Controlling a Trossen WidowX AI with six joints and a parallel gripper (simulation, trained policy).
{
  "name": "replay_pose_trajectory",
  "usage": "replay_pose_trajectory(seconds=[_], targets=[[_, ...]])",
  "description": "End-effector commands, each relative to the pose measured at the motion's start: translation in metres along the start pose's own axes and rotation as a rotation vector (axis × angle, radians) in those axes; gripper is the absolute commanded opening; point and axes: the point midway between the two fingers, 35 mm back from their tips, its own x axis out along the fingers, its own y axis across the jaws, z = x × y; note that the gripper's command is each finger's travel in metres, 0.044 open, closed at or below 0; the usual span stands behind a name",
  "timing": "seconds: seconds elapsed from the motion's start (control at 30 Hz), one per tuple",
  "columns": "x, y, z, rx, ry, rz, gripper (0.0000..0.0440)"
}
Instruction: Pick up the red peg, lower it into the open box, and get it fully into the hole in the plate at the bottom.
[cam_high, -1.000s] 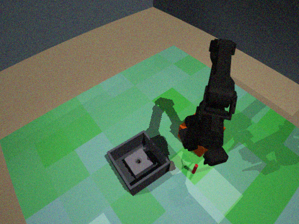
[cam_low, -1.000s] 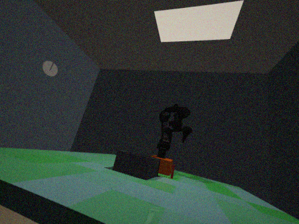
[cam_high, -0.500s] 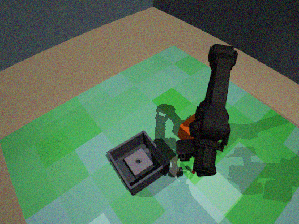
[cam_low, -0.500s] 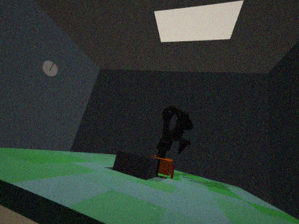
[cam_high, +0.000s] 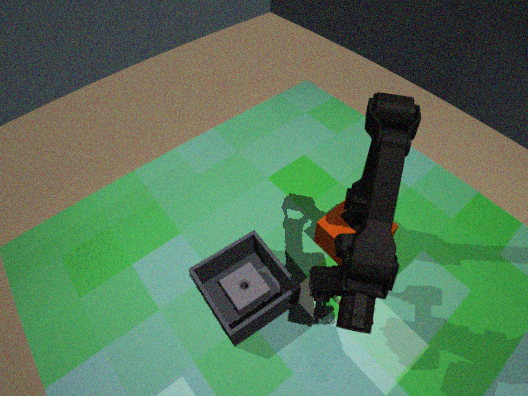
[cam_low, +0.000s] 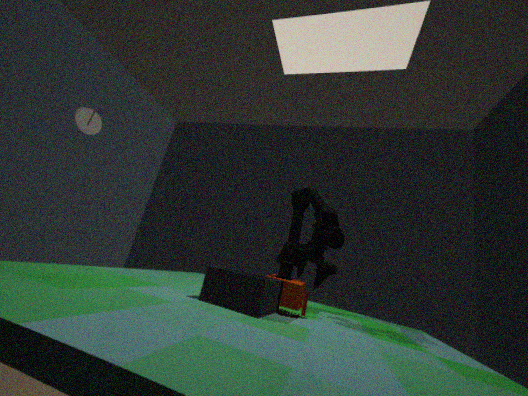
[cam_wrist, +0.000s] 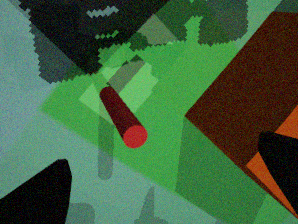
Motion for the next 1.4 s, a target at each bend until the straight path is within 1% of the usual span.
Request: replay_pose_trajectory(seconds=[0.0, 0.47, 0.53, 0.6, 0.87, 1.1, 1.13, 1.37], targets=[[0.014, 0.005, -0.001, 0.01, 0.004, -0.016, 0.044], [0.065, 0.019, 0.004, 0.029, -0.029, -0.003, 0.044], [0.071, 0.02, 0.005, 0.027, -0.033, -0.003, 0.0431], [0.077, 0.02, 0.005, 0.026, -0.033, -0.007, 0.0399], [0.099, 0.014, 0.003, 0.032, -0.023, -0.055, 0.019], [0.107, 0.007, 0.001, 0.024, -0.01, -0.114, 0.0011], [0.107, 0.006, 0.001, 0.023, -0.009, -0.124, 0.0], [0.084, 0.015, 0.013, 0.014, -0.068, -0.1, 0.0]])
